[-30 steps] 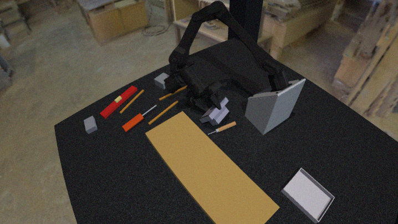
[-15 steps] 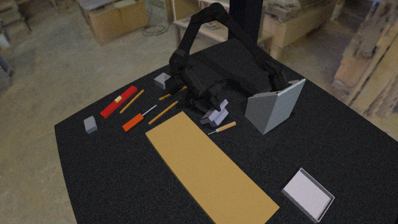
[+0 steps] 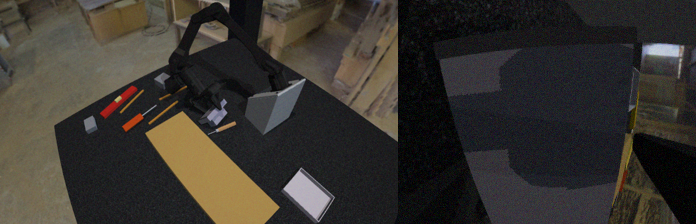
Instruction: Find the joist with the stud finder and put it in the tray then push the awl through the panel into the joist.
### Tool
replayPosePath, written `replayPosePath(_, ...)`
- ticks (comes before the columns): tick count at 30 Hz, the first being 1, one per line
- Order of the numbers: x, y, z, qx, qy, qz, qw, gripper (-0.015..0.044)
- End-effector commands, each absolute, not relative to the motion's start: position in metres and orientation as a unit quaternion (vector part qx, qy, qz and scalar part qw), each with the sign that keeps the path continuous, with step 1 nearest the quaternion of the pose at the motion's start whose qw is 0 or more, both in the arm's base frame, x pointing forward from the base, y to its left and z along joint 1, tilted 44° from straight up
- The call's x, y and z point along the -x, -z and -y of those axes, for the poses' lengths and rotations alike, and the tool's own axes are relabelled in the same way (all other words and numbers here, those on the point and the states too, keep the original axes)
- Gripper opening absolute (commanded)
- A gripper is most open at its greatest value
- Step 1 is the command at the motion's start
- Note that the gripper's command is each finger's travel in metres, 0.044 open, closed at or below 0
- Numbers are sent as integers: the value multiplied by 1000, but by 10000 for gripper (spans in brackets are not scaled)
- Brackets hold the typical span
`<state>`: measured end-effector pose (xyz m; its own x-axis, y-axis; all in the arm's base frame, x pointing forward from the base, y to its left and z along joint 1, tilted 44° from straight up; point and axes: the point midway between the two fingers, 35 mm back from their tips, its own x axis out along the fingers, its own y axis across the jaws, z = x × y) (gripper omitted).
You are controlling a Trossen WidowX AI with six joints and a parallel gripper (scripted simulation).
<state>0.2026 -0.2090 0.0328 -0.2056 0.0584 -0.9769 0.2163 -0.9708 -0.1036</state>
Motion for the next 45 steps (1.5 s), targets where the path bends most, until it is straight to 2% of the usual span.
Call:
replayPosePath(1, -205, -39, 210, -630, 767, -108, 51, 440)
replayPosePath(15, -209, -61, 210, -630, 767, -108, 52, 440)
replayPosePath(25, -225, -157, 173, -630, 767, -110, 54, 440)
replayPosePath(26, -224, -128, 186, -627, 769, -113, 55, 440)
replayPosePath(45, -224, -128, 186, -627, 769, -113, 55, 440)
